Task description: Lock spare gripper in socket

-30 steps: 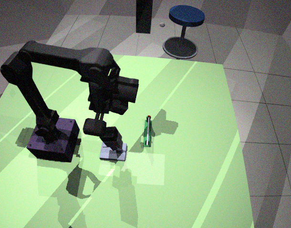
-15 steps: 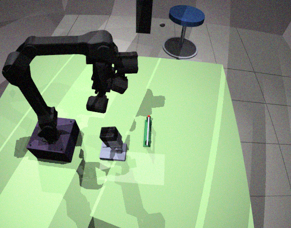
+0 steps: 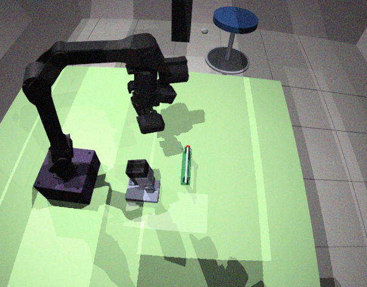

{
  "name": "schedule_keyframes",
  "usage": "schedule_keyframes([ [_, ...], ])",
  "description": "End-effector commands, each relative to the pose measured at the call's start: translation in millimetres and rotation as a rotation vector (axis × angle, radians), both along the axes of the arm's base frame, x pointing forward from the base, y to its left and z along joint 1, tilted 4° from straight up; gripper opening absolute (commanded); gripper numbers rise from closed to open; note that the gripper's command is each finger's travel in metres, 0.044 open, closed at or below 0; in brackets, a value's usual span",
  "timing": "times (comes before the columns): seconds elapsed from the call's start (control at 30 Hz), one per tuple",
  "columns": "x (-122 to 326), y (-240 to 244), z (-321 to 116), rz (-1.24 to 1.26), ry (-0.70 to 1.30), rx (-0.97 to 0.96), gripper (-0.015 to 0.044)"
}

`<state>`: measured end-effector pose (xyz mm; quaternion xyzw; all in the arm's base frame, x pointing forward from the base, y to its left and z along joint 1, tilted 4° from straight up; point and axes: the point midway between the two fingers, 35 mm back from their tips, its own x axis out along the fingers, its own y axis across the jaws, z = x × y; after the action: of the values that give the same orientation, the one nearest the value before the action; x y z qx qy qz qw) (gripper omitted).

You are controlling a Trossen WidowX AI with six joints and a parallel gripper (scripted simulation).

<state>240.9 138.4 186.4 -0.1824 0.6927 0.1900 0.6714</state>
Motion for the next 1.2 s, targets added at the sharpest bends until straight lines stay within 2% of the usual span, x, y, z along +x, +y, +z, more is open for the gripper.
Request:
schedule_keyframes([
  [0.0, 58, 11, -25, 0.463, -0.033, -0.073, 0.018],
  [0.43, 141, 9, -76, 1.155, -0.009, -0.199, 0.018],
  [0.9, 141, 11, -78, 1.168, -0.007, -0.201, 0.018],
  [1.17, 145, 15, -125, 1.168, -0.008, -0.201, 0.018],
])
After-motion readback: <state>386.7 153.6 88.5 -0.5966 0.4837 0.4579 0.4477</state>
